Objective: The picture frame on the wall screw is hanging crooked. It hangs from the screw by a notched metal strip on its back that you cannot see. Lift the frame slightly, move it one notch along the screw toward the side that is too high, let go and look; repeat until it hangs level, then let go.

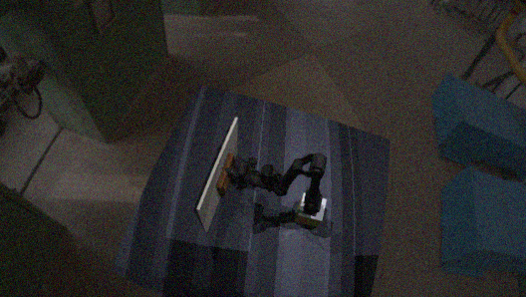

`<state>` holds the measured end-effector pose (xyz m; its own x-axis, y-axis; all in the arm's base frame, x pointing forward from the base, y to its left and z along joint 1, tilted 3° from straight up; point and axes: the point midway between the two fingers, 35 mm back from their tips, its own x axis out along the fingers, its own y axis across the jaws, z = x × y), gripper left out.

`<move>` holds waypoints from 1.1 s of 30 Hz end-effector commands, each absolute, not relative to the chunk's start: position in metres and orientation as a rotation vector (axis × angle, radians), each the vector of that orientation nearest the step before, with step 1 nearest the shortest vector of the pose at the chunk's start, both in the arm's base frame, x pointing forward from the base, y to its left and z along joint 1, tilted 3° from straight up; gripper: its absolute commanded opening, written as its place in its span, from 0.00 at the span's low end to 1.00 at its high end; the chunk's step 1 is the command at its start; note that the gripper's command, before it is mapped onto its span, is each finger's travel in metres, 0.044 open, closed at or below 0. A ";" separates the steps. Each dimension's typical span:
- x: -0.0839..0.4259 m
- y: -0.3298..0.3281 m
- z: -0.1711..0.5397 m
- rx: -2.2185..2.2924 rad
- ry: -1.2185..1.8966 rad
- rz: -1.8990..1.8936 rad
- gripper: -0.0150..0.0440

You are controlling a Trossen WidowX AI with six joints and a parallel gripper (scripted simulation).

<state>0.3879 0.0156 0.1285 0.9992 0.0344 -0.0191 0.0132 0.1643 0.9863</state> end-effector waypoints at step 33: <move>0.388 0.015 0.127 1.525 0.043 0.014 0.69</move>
